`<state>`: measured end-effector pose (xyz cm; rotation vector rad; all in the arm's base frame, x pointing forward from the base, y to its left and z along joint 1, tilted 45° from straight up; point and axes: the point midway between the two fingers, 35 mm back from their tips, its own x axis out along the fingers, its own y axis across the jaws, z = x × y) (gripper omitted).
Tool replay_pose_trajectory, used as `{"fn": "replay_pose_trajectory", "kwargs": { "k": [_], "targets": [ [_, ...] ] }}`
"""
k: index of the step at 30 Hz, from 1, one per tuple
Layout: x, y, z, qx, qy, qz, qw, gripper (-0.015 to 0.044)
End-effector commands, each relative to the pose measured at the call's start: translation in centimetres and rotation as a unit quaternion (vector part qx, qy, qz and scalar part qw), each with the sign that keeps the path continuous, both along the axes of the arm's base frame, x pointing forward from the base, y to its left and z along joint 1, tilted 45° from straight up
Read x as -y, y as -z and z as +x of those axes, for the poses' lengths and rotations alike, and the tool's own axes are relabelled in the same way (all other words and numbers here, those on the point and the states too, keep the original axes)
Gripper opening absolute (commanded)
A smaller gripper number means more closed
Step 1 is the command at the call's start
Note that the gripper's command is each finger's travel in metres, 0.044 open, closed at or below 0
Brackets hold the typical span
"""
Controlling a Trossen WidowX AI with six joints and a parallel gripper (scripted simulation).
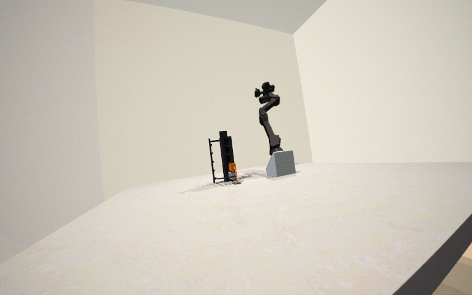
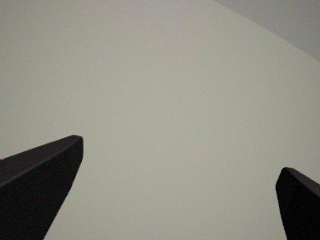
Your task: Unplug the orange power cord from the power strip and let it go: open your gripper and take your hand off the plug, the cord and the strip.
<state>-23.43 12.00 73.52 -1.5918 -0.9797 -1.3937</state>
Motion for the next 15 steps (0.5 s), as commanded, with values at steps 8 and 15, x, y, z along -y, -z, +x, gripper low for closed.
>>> {"fn": "replay_pose_trajectory", "kwargs": {
  "k": [8, 15],
  "targets": [
    [-5.5, 1.5, -2.4, 0.075, 0.125, -0.051, 0.988, 0.019],
    [-11.8, 3.1, -1.1, 0.119, 0.241, -0.103, 0.958, 0.016]
  ]
}}
